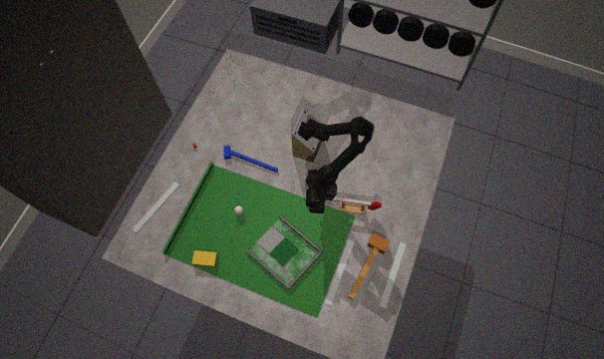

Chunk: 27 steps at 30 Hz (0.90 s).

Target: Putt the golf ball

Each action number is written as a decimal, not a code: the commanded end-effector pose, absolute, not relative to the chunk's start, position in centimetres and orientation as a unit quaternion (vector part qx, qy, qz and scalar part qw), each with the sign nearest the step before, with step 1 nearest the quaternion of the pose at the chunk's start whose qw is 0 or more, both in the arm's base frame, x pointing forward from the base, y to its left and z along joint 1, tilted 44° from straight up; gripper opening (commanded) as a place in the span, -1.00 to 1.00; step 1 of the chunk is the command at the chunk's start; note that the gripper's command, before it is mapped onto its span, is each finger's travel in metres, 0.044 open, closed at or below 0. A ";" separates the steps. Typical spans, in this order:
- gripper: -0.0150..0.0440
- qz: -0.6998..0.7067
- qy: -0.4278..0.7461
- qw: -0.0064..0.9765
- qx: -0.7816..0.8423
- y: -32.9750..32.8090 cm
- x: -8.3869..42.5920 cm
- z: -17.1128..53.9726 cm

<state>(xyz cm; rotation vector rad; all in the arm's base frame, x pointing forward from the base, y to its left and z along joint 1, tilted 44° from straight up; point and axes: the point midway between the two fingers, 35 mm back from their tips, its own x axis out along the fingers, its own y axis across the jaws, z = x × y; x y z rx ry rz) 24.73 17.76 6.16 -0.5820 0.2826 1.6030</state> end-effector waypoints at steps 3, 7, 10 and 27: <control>-0.49 0.704 0.121 0.650 -0.259 16.1 25.1 7.9; -0.49 0.704 0.121 0.650 -0.259 14.9 25.1 9.0; -0.49 0.704 0.121 0.650 -0.259 14.0 24.9 10.0; -0.49 0.666 0.217 0.684 -0.203 9.3 25.9 9.6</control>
